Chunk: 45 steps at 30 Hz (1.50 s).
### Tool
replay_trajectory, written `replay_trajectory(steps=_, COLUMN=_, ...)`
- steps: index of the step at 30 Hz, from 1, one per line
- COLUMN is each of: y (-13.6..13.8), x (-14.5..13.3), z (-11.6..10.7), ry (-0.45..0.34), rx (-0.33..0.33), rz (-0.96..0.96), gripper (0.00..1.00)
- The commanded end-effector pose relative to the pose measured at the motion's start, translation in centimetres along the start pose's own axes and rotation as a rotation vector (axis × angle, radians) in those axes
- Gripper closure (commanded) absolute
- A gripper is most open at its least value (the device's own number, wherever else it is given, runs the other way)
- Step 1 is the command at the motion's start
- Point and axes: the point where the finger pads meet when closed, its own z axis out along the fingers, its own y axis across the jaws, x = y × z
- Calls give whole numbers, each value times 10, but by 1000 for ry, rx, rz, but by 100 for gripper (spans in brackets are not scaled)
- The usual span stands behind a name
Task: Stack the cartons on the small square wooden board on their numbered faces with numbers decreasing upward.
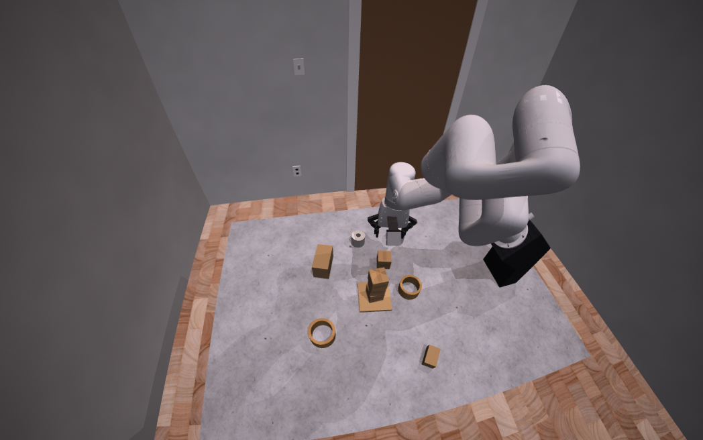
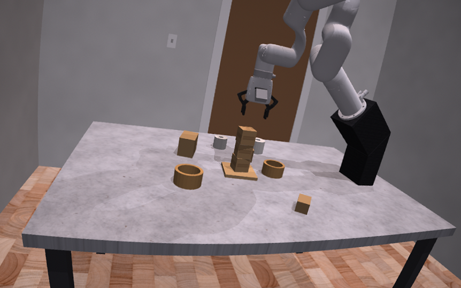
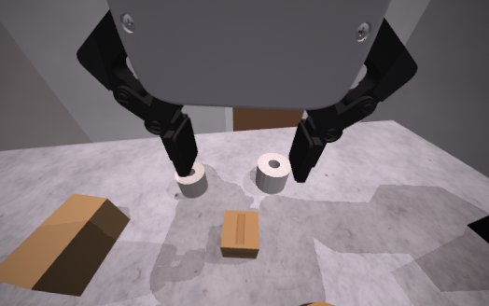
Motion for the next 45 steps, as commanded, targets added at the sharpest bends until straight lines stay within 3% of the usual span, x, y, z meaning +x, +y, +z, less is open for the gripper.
replay_trajectory(steps=1, y=3, x=0, z=6, ry=4, rx=-7, rz=-1, gripper=0)
replay_trajectory(steps=45, y=2, x=-2, z=69, ry=0, rx=-2, rz=0, gripper=0)
